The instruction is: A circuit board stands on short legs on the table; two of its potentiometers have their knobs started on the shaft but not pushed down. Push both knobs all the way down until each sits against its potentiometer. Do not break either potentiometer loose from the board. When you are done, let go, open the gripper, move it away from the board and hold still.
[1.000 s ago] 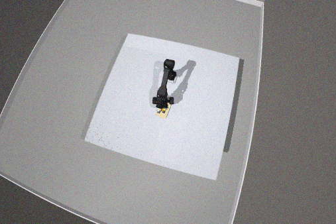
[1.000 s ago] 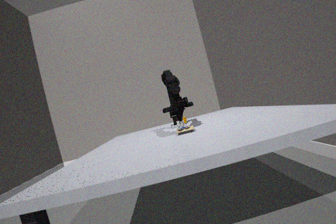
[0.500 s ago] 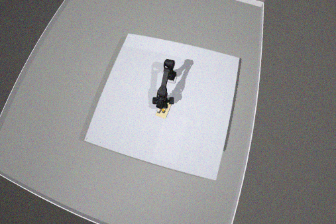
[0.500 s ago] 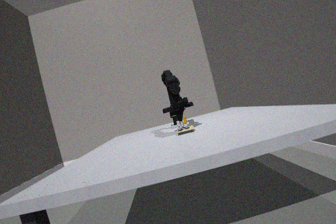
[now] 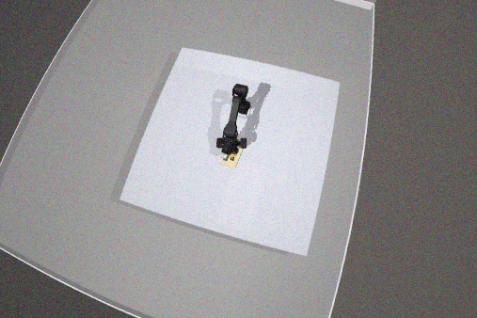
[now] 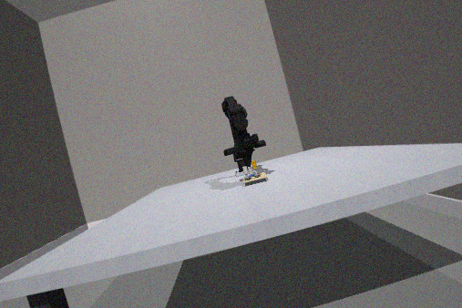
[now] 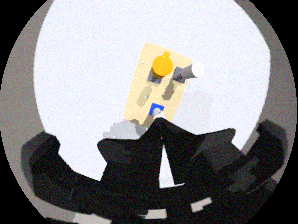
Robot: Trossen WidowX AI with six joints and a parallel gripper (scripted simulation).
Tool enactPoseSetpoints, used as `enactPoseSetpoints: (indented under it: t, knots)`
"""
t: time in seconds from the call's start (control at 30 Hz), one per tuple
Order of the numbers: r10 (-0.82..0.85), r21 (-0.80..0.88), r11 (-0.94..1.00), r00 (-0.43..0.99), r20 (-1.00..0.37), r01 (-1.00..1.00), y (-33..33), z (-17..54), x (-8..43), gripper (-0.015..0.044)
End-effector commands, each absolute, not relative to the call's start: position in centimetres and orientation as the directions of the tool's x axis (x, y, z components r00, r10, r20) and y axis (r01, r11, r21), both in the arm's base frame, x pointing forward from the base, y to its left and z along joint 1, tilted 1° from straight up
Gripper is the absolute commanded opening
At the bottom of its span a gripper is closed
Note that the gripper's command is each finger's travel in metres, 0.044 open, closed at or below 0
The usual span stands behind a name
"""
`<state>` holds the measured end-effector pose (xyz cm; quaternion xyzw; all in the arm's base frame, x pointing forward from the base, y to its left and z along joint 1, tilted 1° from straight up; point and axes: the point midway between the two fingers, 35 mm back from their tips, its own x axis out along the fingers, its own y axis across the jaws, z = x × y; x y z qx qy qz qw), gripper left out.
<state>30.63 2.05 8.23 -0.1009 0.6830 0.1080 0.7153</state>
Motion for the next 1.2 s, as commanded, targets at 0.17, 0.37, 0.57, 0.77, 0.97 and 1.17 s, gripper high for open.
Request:
enactPoseSetpoints:
  t: [0.17, 0.37, 0.57, 0.77, 0.97, 1.17]
  knots:
    - [0.013, 0.004, 0.957, 0.029, -0.999, -0.288, 2.0, 7.3, 30.9, 0.0000]
    - [0.013, 0.004, 0.957, 0.029, -0.999, -0.288, 2.0, 8.3, 30.9, 0.0000]
    - [0.013, 0.004, 0.957, 0.029, -0.999, -0.288, 2.0, 9.2, 30.9, 0.0000]
    - [0.013, 0.004, 0.957, 0.029, -0.999, -0.288, 2.0, 10.2, 30.8, 0.0000]
    - [0.016, 0.006, 0.956, 0.031, -0.999, -0.292, 2.1, 10.0, 30.9, 0.0131]
    - [0.029, 0.012, 0.966, 0.063, -0.998, -0.260, 1.8, 10.4, 31.3, 0.0131]
